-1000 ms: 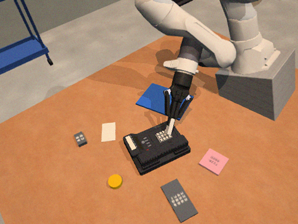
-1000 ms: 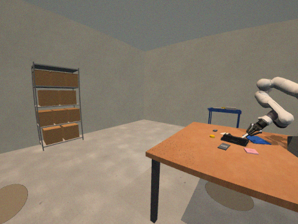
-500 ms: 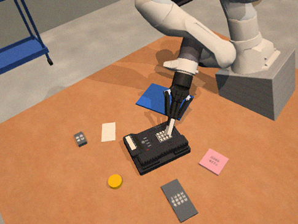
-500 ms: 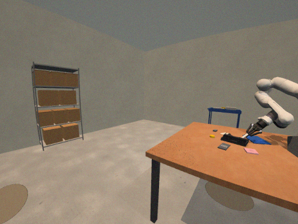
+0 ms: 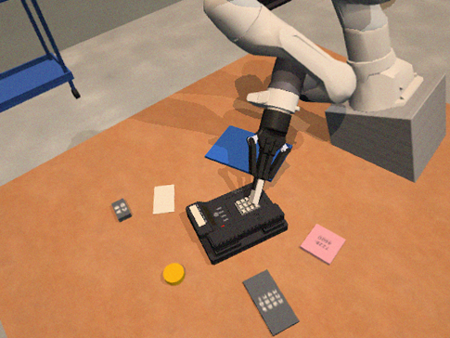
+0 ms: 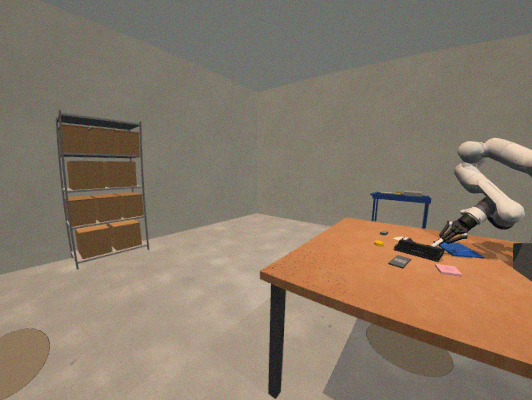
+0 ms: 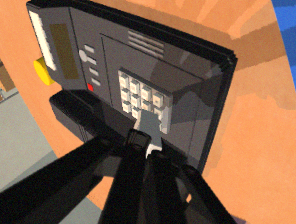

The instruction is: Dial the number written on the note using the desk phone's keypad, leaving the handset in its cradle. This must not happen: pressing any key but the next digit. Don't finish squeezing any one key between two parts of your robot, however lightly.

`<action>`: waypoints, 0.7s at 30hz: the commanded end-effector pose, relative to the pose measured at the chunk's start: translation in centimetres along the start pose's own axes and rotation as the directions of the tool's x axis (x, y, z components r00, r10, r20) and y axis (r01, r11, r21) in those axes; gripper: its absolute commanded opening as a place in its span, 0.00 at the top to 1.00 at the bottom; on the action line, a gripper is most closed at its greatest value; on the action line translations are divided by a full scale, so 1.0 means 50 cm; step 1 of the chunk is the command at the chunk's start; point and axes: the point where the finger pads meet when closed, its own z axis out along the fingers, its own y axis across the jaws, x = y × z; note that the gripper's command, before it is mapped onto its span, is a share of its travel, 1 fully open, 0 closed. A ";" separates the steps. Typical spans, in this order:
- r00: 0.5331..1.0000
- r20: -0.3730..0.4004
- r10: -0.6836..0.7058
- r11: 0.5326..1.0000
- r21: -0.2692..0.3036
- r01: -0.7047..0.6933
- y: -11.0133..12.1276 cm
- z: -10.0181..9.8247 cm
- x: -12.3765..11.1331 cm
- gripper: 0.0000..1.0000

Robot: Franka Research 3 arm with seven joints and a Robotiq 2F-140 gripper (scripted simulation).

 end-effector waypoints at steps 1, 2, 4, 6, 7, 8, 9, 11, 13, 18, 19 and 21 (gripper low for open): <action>1.000 -0.002 -0.002 1.000 0.001 0.002 0.000 0.001 0.004 1.00; 1.000 -0.002 -0.002 1.000 0.001 0.002 0.000 0.001 0.004 1.00; 1.000 -0.002 -0.002 1.000 0.001 0.002 0.000 0.001 0.004 1.00; 1.000 -0.002 -0.002 1.000 0.001 0.002 0.001 0.001 0.004 1.00; 1.000 -0.002 -0.002 1.000 0.001 0.002 0.001 0.001 0.004 1.00; 1.000 -0.002 -0.002 1.000 0.001 0.002 0.000 0.001 0.004 1.00; 1.000 -0.002 -0.002 1.000 0.001 0.002 -0.001 0.000 0.003 1.00; 1.000 -0.002 -0.002 1.000 0.001 0.002 -0.003 -0.004 -0.001 1.00; 1.000 -0.002 -0.002 1.000 0.001 0.002 -0.005 -0.007 -0.003 1.00; 1.000 -0.002 -0.002 1.000 0.001 0.002 -0.011 -0.015 -0.010 1.00; 1.000 -0.002 -0.002 1.000 0.001 0.002 -0.011 -0.015 -0.010 1.00; 1.000 -0.002 -0.002 1.000 0.001 0.002 -0.011 -0.015 -0.010 1.00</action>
